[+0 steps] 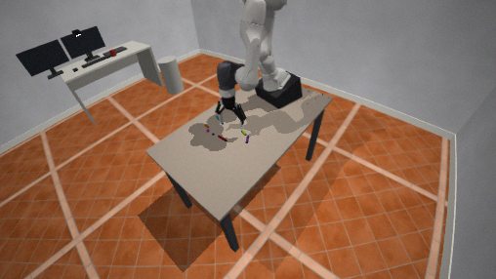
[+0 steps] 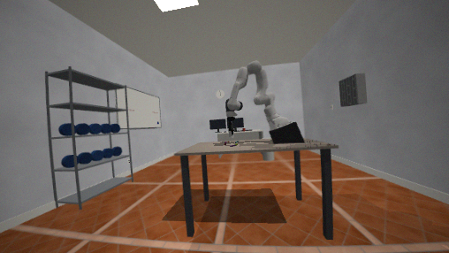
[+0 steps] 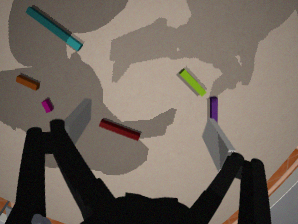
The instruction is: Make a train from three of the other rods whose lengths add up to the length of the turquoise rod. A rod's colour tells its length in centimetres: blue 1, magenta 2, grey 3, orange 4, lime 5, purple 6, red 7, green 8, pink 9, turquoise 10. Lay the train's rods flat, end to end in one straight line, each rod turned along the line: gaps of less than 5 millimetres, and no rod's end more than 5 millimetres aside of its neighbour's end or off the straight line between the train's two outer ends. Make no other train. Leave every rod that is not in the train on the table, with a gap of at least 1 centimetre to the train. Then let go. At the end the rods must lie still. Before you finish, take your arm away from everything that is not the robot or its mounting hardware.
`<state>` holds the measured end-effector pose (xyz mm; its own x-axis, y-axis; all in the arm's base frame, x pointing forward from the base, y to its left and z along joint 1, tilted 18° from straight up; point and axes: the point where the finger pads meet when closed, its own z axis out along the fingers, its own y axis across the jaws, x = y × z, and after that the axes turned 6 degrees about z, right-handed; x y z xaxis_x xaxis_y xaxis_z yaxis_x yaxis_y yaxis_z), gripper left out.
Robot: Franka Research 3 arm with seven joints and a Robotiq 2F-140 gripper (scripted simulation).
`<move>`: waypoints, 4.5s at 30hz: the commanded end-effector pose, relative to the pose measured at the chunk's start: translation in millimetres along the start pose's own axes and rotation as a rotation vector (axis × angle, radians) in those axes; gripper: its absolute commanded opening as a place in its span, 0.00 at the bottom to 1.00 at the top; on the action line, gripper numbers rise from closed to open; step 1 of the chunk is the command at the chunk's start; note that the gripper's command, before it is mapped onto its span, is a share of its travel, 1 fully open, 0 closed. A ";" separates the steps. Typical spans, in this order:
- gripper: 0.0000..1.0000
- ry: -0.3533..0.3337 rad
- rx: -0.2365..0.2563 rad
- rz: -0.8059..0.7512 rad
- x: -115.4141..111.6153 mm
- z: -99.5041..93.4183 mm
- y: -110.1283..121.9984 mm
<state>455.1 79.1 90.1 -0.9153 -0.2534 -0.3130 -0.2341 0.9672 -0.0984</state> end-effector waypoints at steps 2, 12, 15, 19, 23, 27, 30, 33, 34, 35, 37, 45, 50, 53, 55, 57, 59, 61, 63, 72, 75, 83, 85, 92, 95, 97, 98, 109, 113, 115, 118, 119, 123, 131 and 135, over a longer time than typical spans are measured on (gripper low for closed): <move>1.00 0.017 0.005 0.186 1.9 0.6 1.2; 1.00 0.017 0.007 0.370 2.4 0.9 1.0; 1.00 0.017 0.008 0.427 2.5 1.0 1.0; 1.00 0.017 0.009 0.502 2.8 1.1 0.9; 1.00 0.017 0.010 0.576 3.0 1.3 0.9; 1.00 0.017 0.011 0.643 3.2 1.4 0.8; 1.00 0.017 0.012 0.697 3.4 1.5 0.7; 1.00 0.017 0.012 0.750 3.6 1.7 0.7; 1.00 0.017 0.012 0.768 3.6 1.7 0.7; 1.00 0.017 0.013 0.786 3.7 1.8 0.6; 1.00 0.017 0.013 0.821 3.8 1.8 0.6; 1.00 0.017 0.015 0.953 4.3 2.2 0.4; 1.00 0.016 0.016 1.022 4.6 2.4 0.4; 1.00 0.016 0.016 1.026 4.6 2.4 0.4; 1.00 0.016 0.016 1.026 4.6 2.4 0.4; 1.00 0.016 0.016 1.026 4.6 2.4 0.4; 1.00 0.016 0.016 1.026 4.6 2.4 0.4; 1.00 0.016 0.016 1.026 4.6 2.4 0.4; 1.00 0.016 0.016 1.026 4.6 2.4 0.4; 1.00 0.016 0.016 1.026 4.6 2.4 0.4; 1.00 0.016 0.016 1.026 4.6 2.4 0.4; 1.00 0.016 0.016 1.026 4.6 2.4 0.4; 1.00 0.016 0.016 1.026 4.6 2.4 0.4; 1.00 0.016 0.016 1.026 4.6 2.4 0.4; 1.00 0.016 0.016 1.026 4.6 2.4 0.4; 1.00 0.016 0.016 1.026 4.6 2.4 0.4; 1.00 0.016 0.016 1.026 4.6 2.4 0.4; 1.00 0.016 0.016 1.026 4.6 2.4 0.4; 1.00 0.016 0.016 1.026 4.6 2.4 0.4; 1.00 0.016 0.016 1.026 4.6 2.4 0.4; 1.00 0.016 0.016 1.026 4.6 2.4 0.4; 1.00 0.016 0.016 1.026 4.6 2.4 0.4; 1.00 0.016 0.016 1.026 4.6 2.4 0.4; 1.00 0.016 0.016 1.026 4.6 2.4 0.4; 1.00 0.016 0.016 1.026 4.6 2.4 0.4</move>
<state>451.6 78.0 86.6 -0.6777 0.6938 -0.2437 0.6659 0.7196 0.1970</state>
